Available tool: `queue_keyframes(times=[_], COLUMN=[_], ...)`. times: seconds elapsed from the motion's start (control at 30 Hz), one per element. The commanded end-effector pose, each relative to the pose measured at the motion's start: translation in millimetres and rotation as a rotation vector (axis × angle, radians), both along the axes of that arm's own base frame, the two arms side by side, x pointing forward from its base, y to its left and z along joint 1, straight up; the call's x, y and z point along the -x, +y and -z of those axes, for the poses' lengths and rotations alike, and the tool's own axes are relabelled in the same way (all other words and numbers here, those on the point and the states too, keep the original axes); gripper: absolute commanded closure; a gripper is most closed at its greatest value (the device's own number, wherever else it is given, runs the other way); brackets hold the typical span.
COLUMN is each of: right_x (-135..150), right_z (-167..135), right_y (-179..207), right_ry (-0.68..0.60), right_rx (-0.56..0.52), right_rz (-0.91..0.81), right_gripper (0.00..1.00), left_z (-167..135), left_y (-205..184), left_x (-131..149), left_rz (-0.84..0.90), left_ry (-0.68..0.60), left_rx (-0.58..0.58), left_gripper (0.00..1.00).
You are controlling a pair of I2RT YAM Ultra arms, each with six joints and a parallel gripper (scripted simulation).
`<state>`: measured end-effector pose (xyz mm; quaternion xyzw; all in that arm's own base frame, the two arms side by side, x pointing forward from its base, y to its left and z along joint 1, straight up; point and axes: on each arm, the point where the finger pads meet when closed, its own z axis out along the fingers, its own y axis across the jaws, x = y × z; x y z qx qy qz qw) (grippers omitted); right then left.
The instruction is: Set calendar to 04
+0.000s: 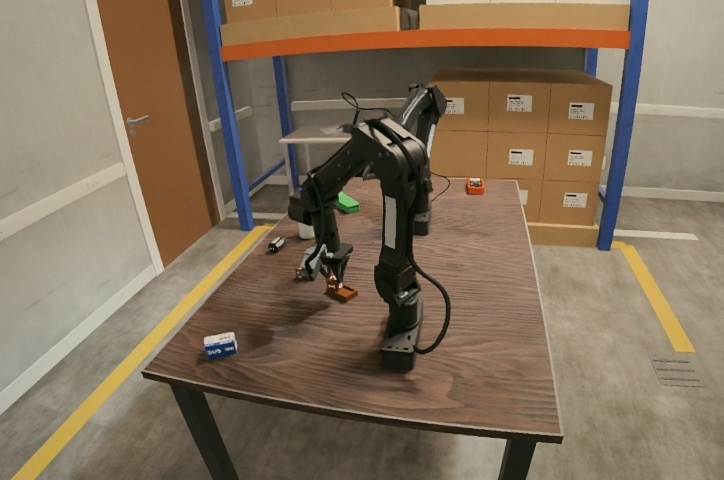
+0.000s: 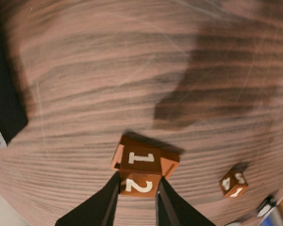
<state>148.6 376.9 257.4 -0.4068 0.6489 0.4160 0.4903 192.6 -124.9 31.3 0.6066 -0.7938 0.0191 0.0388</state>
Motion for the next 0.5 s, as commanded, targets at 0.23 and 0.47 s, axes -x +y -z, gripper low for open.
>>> queue_keyframes(times=[0.23,0.47], right_x=[-1.4,-1.4], right_z=[-23.5,-23.5], right_y=[3.8,3.8], right_ry=[-0.026,-0.026], right_rx=[-0.057,-0.057], right_rz=[0.001,0.001], right_gripper=[0.0,0.0], left_z=[-6.7,-6.8], left_y=[-0.6,-0.6], left_x=[-2.8,-3.2], left_rz=[0.508,0.801], left_ry=[-0.03,-0.041], left_rx=[-0.006,-0.008], left_gripper=[0.74,0.74])
